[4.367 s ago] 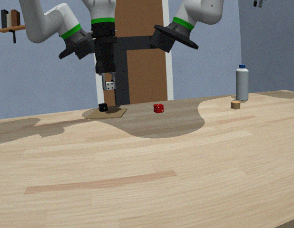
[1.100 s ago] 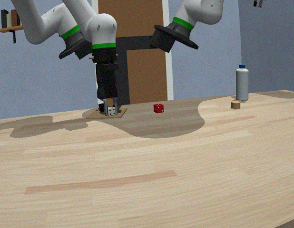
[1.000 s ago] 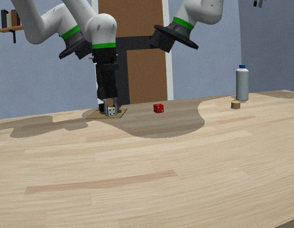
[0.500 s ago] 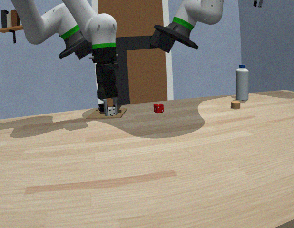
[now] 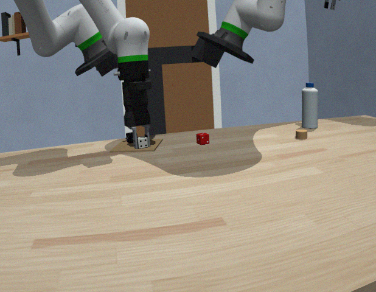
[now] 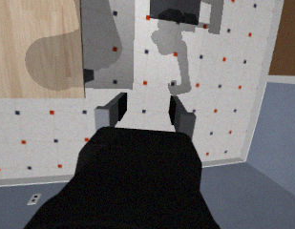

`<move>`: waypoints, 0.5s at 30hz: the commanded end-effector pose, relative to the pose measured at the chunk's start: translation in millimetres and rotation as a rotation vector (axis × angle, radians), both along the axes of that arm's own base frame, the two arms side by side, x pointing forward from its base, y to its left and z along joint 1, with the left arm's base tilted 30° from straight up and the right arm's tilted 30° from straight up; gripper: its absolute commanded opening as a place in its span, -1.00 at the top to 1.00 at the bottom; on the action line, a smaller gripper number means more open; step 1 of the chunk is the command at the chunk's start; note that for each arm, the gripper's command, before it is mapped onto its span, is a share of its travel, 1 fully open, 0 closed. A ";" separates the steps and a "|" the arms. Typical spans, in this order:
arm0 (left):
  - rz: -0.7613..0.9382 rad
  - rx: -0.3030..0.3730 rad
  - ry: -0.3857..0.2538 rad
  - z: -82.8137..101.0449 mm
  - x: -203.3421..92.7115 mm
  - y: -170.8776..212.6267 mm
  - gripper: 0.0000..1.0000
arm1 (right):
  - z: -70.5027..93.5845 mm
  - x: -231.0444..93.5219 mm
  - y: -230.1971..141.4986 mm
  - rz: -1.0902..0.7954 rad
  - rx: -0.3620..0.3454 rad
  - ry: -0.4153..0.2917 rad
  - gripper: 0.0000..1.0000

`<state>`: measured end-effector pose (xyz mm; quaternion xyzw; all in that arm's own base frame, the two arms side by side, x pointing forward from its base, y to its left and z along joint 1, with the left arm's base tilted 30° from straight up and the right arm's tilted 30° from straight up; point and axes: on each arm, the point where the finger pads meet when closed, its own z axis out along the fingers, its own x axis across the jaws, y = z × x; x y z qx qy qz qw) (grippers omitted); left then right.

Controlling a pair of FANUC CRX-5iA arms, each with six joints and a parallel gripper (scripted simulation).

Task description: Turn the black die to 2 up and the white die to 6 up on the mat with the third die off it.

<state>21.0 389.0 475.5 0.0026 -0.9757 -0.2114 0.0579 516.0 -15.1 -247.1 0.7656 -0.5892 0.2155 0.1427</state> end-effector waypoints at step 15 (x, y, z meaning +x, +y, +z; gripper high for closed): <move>0.000 0.002 0.000 0.9 0.1 -0.1 -1.00 | 0.4 0.5 0.6 0.001 0.000 -0.001 -0.38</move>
